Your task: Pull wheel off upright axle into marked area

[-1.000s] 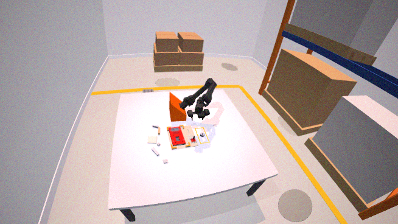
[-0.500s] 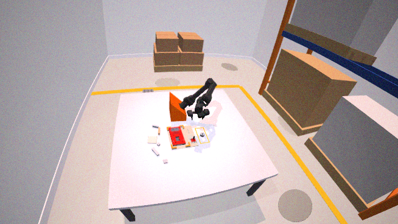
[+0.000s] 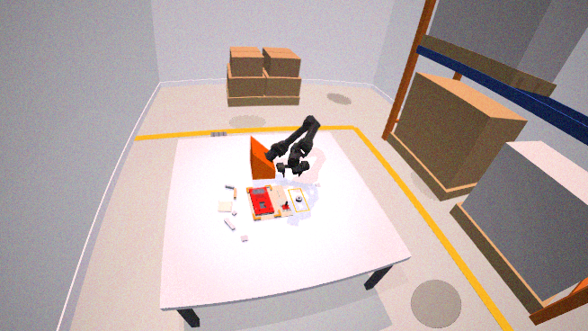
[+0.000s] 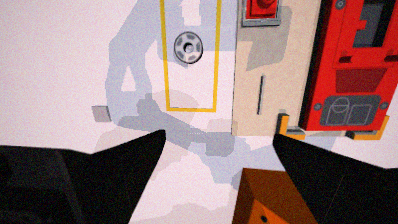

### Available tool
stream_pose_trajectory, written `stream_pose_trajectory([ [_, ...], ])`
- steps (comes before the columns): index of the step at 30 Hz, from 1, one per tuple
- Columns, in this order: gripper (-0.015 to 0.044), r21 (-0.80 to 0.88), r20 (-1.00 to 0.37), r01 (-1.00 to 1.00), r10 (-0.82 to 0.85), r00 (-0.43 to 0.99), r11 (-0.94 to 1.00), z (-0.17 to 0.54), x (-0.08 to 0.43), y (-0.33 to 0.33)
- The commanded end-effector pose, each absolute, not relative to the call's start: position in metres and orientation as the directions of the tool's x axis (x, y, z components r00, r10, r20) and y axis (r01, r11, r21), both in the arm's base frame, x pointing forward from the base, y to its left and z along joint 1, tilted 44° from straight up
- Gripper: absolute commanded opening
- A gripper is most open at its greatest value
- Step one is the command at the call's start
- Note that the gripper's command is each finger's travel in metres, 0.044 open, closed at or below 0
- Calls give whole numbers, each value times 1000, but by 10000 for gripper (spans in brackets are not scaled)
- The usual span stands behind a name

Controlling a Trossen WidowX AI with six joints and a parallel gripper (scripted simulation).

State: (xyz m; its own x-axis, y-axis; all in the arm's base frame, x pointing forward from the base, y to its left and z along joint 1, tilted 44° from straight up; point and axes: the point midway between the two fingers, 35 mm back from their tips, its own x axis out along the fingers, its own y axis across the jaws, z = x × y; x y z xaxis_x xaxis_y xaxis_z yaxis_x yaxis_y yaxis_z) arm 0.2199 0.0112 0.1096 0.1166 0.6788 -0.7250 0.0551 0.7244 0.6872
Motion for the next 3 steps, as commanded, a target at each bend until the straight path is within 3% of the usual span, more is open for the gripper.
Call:
stream_pose_trajectory([
  [1,440,685,-727,53,677,114,727,109,219,11],
  [3,440,685,-727,53,677,114,727,109,219,11],
])
